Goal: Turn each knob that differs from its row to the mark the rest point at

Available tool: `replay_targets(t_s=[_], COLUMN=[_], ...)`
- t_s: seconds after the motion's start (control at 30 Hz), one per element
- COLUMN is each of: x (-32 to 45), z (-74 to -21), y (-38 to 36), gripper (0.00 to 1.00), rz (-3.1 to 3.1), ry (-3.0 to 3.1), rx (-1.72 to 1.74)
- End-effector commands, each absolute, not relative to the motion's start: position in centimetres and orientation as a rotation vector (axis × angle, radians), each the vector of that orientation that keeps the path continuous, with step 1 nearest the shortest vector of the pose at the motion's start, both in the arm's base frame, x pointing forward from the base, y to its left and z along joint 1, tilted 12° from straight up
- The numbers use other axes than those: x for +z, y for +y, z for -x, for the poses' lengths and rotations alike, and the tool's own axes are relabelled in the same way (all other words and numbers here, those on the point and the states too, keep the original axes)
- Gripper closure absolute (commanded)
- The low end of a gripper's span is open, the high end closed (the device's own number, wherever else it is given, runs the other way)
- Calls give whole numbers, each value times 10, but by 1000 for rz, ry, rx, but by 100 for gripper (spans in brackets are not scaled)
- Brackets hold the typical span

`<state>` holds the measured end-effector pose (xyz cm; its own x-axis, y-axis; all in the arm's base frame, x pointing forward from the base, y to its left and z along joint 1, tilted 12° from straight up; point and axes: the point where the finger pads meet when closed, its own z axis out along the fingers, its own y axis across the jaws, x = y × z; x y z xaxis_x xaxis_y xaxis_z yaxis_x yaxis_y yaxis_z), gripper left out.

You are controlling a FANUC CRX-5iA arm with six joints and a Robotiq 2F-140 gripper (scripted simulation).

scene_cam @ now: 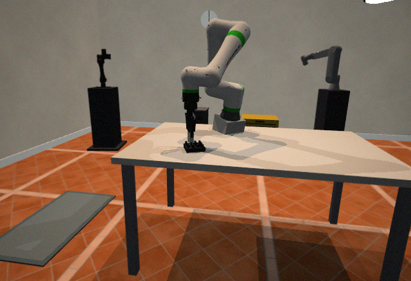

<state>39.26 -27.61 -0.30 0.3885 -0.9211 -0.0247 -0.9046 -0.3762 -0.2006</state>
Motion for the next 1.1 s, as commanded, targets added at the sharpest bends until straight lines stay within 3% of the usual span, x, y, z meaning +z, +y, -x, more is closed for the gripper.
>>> replay_targets(t_s=[0.0,1.07], x=[-3,34], z=[-393,-386], y=[-276,-280], gripper=[88,88], rz=[2462,2462], ry=[1638,1638], rx=[-136,-136])
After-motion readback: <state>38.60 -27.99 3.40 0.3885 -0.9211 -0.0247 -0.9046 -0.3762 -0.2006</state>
